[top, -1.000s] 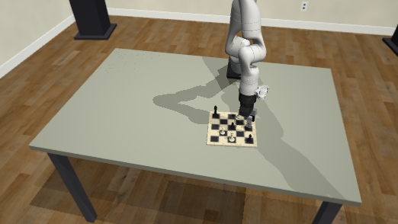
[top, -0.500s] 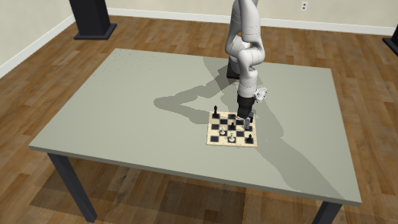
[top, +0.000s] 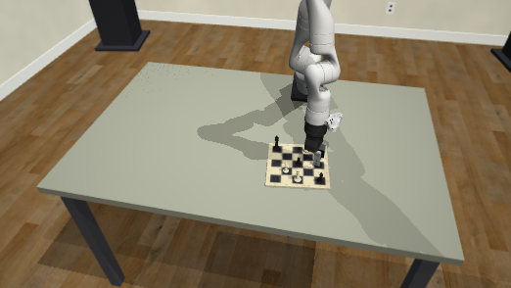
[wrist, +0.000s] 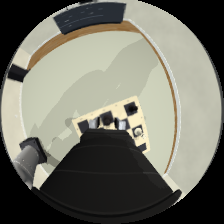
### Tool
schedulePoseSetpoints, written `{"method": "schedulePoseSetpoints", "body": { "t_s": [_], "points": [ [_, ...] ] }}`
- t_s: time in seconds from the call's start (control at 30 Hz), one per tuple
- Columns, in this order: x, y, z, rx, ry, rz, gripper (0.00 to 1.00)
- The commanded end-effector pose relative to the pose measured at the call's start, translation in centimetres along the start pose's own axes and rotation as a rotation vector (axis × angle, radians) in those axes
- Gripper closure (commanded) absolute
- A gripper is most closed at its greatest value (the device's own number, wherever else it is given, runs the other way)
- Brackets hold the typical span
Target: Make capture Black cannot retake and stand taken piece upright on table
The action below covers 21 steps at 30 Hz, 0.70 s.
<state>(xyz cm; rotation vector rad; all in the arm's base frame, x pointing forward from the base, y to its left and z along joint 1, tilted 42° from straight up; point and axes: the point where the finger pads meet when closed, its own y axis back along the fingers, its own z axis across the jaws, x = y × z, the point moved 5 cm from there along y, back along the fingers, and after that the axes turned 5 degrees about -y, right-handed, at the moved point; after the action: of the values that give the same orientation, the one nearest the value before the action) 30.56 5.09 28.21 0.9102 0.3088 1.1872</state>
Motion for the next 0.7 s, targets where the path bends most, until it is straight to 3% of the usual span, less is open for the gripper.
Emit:
{"method": "schedulePoseSetpoints", "body": {
  "t_s": [0.0, 0.43, 0.47, 0.67],
  "points": [
    [0.01, 0.02, 0.02, -0.001, 0.000, 0.000, 0.21],
    [0.01, 0.02, 0.02, -0.001, 0.000, 0.000, 0.21],
    [0.01, 0.02, 0.02, -0.001, 0.000, 0.000, 1.00],
    [0.01, 0.02, 0.02, -0.001, 0.000, 0.000, 1.00]
  ]
}}
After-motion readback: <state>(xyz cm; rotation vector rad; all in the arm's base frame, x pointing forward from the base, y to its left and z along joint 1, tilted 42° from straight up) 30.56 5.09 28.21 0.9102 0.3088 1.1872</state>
